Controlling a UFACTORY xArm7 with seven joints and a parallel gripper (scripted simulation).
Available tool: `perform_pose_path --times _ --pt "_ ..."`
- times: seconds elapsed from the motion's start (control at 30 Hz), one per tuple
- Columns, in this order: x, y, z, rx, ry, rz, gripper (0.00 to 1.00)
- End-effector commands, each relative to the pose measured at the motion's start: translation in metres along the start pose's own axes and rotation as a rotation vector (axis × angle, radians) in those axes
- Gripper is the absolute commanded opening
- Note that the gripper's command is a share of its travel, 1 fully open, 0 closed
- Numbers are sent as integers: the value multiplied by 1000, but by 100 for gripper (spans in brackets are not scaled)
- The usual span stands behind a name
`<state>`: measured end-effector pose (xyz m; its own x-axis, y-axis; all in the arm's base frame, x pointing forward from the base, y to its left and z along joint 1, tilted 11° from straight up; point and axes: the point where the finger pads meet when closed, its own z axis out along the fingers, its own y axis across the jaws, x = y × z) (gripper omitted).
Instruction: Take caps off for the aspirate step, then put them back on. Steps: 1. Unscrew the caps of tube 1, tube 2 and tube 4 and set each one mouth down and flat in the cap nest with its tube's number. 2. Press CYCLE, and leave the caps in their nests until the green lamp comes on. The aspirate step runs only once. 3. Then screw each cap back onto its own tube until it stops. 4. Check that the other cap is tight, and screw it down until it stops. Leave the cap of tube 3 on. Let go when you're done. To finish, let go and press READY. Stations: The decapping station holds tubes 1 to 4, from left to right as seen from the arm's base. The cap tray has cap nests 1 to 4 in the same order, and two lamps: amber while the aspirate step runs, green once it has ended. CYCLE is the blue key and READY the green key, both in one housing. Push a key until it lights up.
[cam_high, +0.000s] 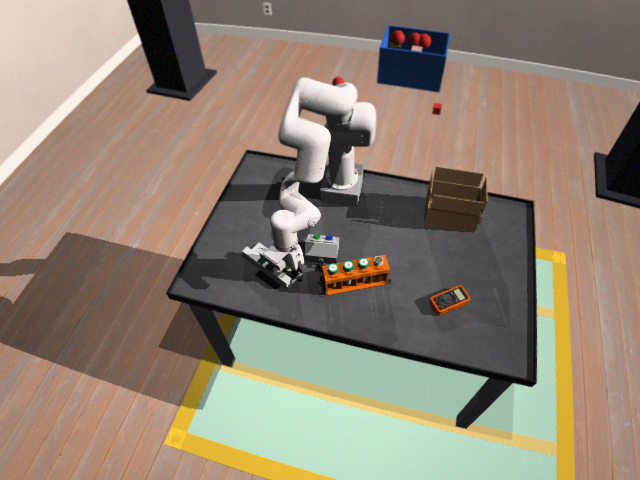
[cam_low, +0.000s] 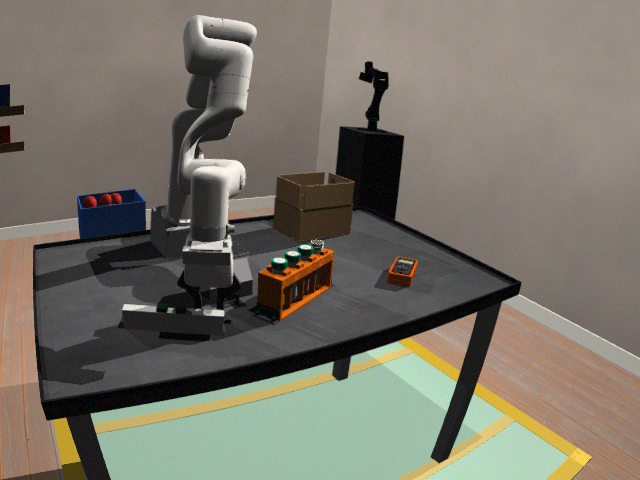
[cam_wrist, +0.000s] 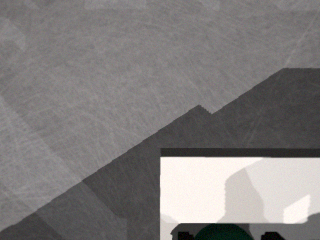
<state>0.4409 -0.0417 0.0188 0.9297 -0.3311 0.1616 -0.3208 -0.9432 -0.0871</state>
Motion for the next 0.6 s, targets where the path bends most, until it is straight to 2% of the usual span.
perform_pose_path --times 0.0,0.2,0.23,0.57 --pt "1 0 1 1 3 0 0" --pt "1 0 1 1 3 0 0" --pt "1 0 1 1 3 0 46" --pt "1 0 1 1 3 0 46"
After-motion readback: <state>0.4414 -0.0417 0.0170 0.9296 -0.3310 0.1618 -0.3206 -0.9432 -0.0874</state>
